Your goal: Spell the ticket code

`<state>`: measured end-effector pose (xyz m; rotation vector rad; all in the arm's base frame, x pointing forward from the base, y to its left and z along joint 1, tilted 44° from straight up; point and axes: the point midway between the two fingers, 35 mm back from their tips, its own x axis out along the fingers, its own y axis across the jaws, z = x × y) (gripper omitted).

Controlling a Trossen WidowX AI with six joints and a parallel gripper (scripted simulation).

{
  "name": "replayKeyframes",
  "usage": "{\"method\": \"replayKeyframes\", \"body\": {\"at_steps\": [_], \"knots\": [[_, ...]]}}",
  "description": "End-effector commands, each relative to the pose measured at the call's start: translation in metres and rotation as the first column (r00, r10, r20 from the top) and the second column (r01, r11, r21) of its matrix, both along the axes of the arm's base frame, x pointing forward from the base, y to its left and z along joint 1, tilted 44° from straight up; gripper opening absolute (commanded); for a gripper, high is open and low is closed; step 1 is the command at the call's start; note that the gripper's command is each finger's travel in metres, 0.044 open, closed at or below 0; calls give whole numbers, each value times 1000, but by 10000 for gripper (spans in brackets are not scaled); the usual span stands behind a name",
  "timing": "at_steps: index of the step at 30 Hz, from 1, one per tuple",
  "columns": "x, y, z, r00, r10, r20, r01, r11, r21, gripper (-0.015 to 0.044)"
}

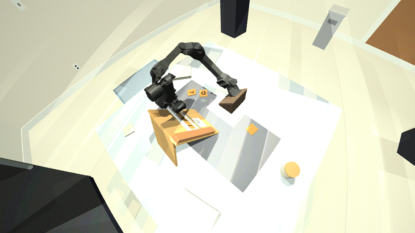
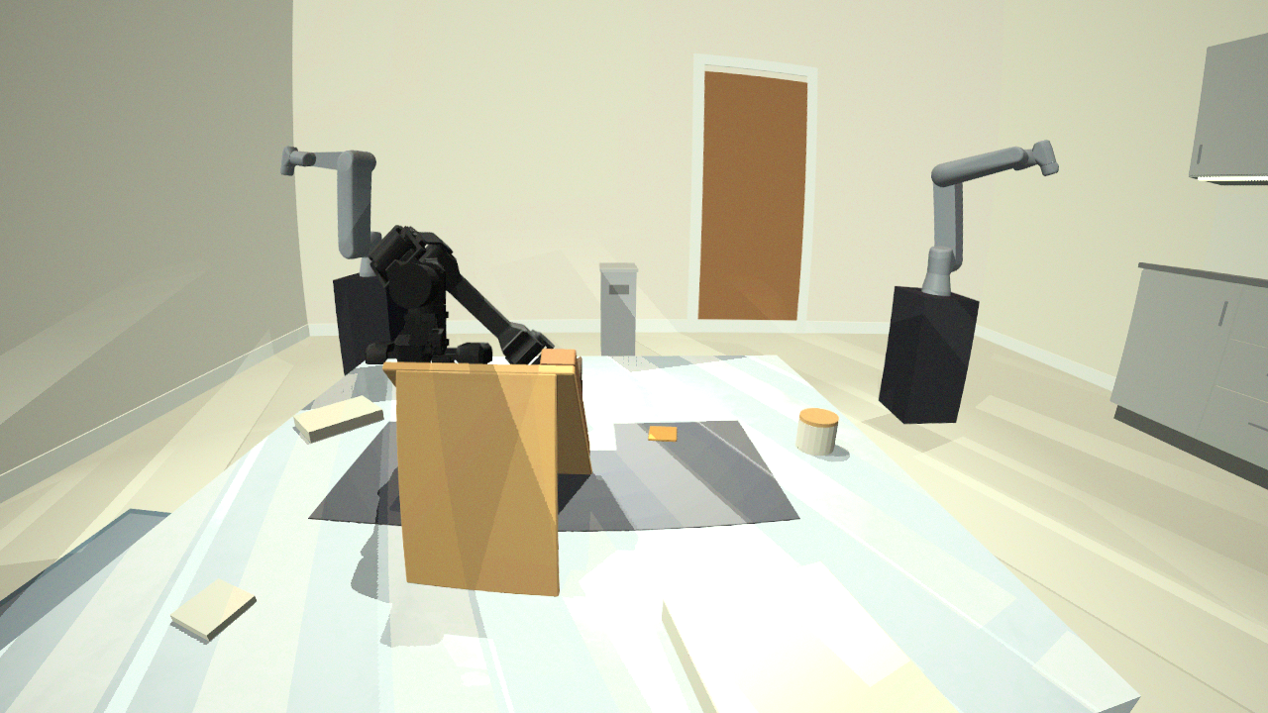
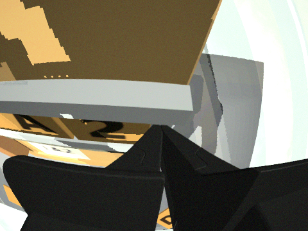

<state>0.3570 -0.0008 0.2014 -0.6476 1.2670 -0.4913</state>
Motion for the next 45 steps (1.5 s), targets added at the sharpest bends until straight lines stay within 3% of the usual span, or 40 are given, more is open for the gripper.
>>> {"method": "replayKeyframes", "body": {"at_steps": [1,26,45], "knots": [[0,1,-2,1000,-3,3,3,1000,2,0],[1,6,-7,1000,-3,3,3,1000,2,0],[-24,16,7,1000,-3,0,3,1000,2,0]]}}
